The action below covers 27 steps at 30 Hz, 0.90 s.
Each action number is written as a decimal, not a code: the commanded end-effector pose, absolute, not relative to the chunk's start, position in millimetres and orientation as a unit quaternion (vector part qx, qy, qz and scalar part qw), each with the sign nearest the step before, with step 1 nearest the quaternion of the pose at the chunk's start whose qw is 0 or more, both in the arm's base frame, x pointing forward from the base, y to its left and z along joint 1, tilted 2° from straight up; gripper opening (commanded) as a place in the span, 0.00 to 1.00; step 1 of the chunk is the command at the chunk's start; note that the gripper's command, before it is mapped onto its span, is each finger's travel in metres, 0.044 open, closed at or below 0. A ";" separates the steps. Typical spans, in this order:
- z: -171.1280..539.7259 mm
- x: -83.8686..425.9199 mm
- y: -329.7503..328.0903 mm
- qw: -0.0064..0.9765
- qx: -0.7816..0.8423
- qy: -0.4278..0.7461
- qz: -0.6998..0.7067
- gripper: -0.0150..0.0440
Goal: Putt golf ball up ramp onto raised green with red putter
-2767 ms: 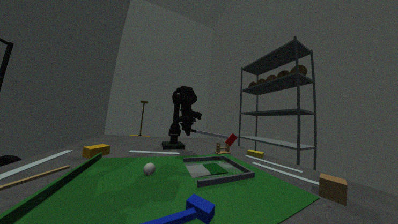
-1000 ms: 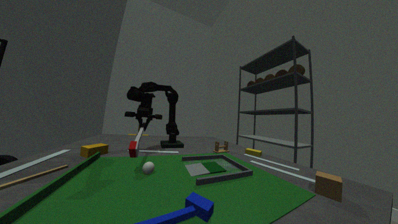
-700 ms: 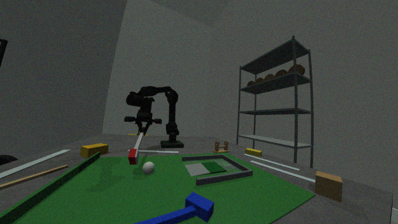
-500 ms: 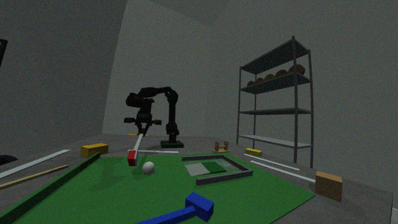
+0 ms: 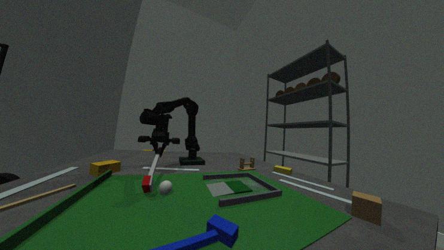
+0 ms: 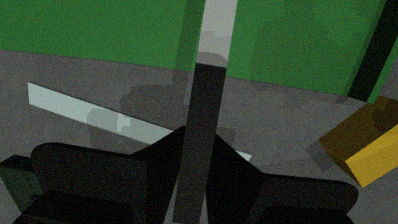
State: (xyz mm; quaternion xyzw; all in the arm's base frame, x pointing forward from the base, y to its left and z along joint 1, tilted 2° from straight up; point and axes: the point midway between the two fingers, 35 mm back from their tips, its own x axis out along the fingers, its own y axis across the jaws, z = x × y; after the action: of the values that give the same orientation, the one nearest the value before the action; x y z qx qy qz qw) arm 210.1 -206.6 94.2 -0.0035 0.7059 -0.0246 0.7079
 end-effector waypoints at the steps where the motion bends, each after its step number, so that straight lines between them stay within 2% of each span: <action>1: 94.7 210.1 -206.7 0.708 -0.004 0.706 -0.025 0.25; 10: 94.6 210.2 -209.4 0.708 -0.004 0.706 -0.025 0.25; 18: 93.3 209.2 -237.5 0.708 -0.006 0.705 -0.027 0.25; 25: 93.0 208.6 -232.0 0.707 -0.002 0.706 -0.028 0.25; 27: 93.3 213.8 -213.0 0.708 -0.002 0.706 -0.027 0.25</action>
State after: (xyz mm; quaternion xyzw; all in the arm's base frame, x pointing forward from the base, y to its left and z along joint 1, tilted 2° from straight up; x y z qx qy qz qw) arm 208.8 -229.7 92.6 0.0001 0.7069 -0.0302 0.7067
